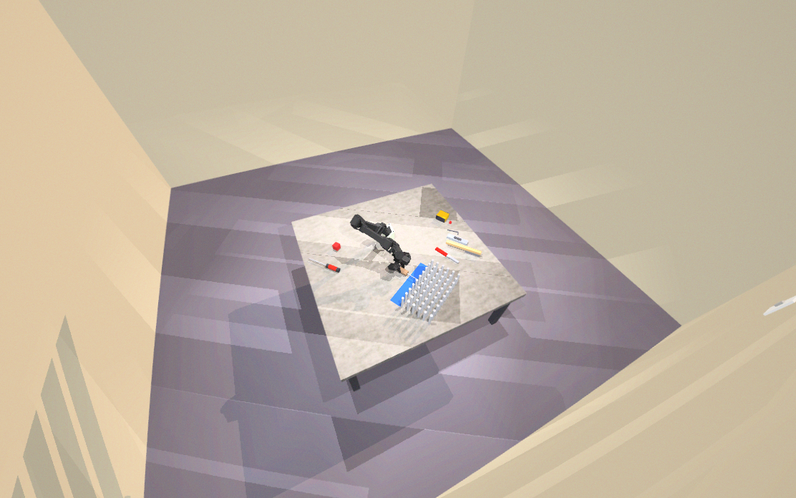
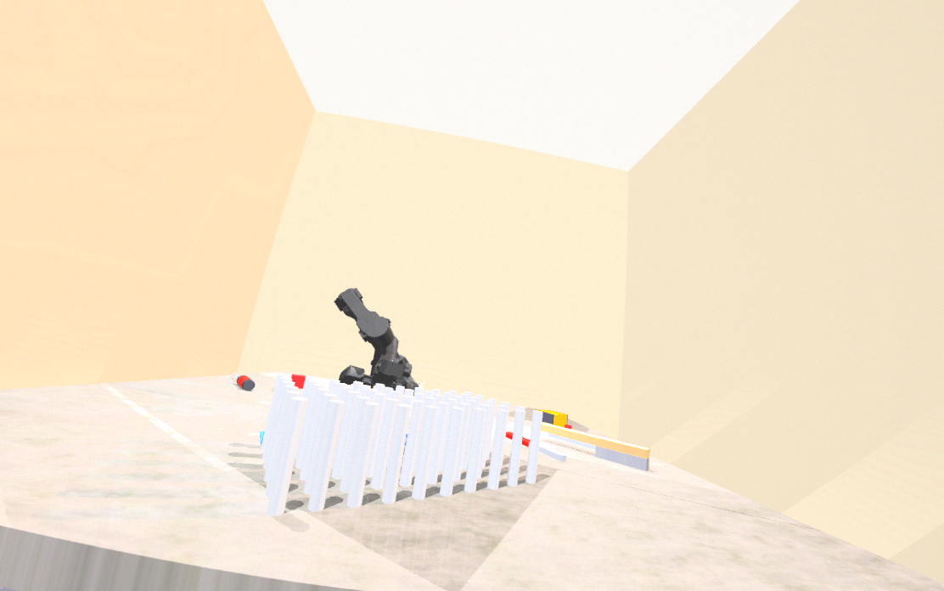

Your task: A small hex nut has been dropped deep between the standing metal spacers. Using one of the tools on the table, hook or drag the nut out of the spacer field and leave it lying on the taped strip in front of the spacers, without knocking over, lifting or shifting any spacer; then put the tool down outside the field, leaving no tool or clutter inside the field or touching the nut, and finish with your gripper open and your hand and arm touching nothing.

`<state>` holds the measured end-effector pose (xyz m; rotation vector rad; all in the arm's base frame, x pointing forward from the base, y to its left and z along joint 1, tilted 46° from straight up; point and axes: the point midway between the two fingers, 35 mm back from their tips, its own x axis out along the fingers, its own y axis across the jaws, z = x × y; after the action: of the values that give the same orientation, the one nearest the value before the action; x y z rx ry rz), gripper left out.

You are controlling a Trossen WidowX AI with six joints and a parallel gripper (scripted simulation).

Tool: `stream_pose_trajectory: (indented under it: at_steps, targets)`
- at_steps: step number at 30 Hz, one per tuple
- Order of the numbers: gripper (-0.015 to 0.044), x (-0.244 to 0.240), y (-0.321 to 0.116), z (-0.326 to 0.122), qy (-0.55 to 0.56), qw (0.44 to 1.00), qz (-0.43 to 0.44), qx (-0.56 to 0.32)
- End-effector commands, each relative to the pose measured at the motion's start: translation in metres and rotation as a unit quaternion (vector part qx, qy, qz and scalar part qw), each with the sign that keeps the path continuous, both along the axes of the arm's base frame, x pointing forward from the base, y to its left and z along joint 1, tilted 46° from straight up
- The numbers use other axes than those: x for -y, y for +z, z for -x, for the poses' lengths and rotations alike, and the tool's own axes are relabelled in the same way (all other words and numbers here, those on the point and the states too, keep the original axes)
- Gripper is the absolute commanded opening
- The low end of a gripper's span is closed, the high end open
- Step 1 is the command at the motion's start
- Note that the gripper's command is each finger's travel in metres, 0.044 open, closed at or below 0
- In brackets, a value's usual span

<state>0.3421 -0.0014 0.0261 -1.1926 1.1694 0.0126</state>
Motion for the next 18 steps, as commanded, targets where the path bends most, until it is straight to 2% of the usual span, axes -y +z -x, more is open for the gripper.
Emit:
stream_pose_trajectory:
  at_steps: [1, 18]
  targets:
    - [0.0, 0.0009, 0.0014, 0.0033, 0.002, 1.0, -0.001, -0.001]
    - [0.0, 0.0052, 0.005, 0.0113, 0.002, 1.0, -0.001, -0.002]
